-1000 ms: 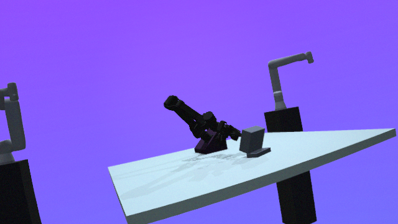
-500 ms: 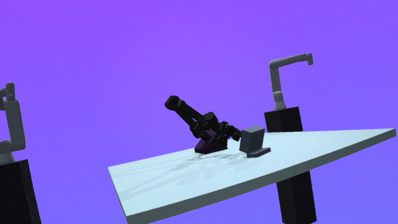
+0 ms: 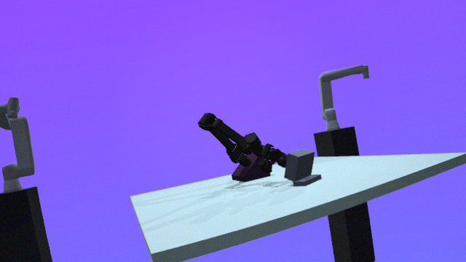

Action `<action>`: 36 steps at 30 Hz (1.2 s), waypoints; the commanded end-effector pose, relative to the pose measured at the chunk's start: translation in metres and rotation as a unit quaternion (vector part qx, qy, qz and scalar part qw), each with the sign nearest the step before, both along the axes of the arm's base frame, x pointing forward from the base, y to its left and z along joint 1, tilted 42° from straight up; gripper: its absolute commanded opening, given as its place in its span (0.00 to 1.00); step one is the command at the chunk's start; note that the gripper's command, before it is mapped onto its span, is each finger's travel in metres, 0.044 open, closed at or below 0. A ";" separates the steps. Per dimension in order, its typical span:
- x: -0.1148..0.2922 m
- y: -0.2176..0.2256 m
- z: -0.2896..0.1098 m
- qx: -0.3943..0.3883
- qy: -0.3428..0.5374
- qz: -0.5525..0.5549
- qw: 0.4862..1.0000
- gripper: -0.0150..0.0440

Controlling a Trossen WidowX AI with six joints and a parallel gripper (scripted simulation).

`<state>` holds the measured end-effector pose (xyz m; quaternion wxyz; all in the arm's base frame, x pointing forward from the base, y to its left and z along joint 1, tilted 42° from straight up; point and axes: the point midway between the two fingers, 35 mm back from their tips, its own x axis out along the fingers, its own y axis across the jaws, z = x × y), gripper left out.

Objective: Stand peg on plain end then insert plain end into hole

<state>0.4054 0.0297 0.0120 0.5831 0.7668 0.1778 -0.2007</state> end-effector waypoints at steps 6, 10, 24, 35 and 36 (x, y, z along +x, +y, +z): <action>0.002 0.000 -0.001 0.000 0.000 0.000 1.000 0.25; 0.002 0.000 -0.001 0.000 0.000 0.000 1.000 0.25; 0.002 0.000 -0.001 0.000 0.000 0.000 1.000 0.74; -0.003 0.000 0.004 0.000 0.000 0.000 1.000 1.00; -0.004 0.000 0.005 0.000 0.000 0.000 1.000 1.00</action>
